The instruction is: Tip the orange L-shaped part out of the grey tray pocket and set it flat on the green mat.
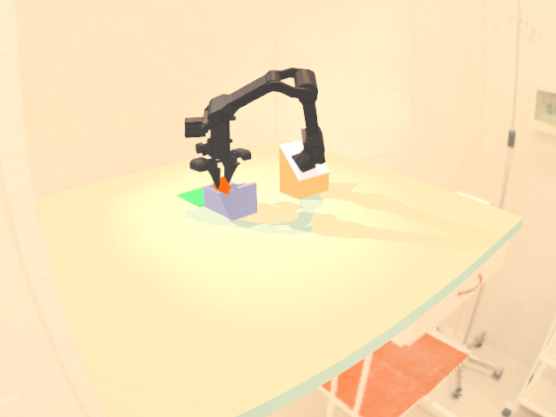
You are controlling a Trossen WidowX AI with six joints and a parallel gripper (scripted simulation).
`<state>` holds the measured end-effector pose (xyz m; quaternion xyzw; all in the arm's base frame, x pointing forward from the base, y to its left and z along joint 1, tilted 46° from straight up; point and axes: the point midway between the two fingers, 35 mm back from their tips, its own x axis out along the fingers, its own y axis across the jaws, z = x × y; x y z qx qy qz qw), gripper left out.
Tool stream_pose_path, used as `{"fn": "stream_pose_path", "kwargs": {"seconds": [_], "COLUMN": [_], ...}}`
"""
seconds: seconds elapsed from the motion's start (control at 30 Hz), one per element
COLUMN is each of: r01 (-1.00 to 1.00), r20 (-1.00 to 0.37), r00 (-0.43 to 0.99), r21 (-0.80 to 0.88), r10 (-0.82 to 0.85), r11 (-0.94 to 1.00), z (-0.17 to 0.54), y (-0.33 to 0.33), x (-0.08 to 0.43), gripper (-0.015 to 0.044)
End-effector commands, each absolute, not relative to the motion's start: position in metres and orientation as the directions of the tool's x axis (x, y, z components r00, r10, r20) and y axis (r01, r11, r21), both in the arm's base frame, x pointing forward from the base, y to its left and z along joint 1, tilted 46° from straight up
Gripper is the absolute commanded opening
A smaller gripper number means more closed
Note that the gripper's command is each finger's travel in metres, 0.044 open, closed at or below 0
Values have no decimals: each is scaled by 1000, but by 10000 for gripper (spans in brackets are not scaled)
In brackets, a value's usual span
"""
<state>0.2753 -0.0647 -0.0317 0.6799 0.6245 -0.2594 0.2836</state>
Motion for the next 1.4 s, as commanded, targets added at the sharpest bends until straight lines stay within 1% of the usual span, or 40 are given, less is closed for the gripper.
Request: {"fn": "stream_pose_path", "kwargs": {"seconds": [0.0,0.07,0.1,1.37], "r01": [996,996,996,997], "r20": [-707,-707,-707,-706], "r00": [85,85,85,83], "r21": [62,62,62,57], "r10": [702,702,702,703], "r11": [-58,-58,-58,-59], "z": [-32,-32,-32,5], "y": [-65,-65,-65,-100], "x": [275,275,275,271], "gripper": [56,3,0,0]}}
